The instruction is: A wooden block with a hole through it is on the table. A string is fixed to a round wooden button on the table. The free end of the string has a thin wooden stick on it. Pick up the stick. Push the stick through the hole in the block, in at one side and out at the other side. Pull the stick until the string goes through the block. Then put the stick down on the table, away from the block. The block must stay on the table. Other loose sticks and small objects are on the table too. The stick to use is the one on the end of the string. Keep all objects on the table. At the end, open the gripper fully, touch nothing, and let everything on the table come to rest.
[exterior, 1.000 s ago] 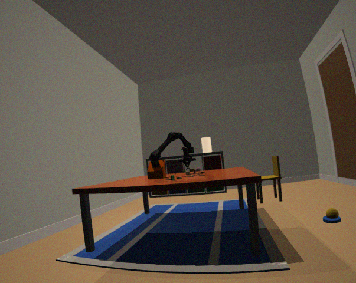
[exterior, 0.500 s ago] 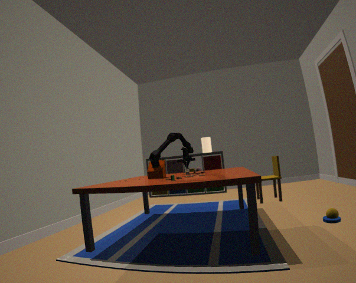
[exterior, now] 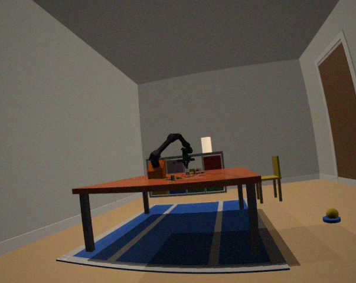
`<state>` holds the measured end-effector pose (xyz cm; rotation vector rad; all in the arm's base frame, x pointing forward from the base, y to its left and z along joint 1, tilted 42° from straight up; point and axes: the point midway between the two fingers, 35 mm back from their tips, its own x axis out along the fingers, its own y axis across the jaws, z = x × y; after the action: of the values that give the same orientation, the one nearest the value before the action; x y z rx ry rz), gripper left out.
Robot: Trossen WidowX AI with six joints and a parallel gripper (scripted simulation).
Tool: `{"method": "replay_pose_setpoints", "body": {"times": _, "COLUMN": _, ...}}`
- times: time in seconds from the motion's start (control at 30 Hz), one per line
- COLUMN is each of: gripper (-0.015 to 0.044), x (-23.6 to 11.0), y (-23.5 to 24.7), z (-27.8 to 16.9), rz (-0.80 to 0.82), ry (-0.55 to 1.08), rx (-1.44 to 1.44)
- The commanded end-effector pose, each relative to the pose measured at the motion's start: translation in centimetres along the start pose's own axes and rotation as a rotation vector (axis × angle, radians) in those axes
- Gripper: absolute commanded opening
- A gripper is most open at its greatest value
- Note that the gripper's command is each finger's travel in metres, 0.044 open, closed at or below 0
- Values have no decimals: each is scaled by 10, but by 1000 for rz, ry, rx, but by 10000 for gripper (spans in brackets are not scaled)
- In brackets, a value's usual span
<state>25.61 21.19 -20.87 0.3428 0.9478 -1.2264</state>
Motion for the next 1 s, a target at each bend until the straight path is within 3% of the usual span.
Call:
{"method": "replay_pose_setpoints", "body": {"times": 0.0, "gripper": 0, "x": 1, "y": 0, "z": -6, "rz": -4, "ry": 3, "rx": 2}}
{"method": "replay_pose_setpoints", "body": {"times": 0.97, "gripper": 0, "x": 6, "y": -6, "z": -28, "rz": -5, "ry": 13, "rx": 2}}
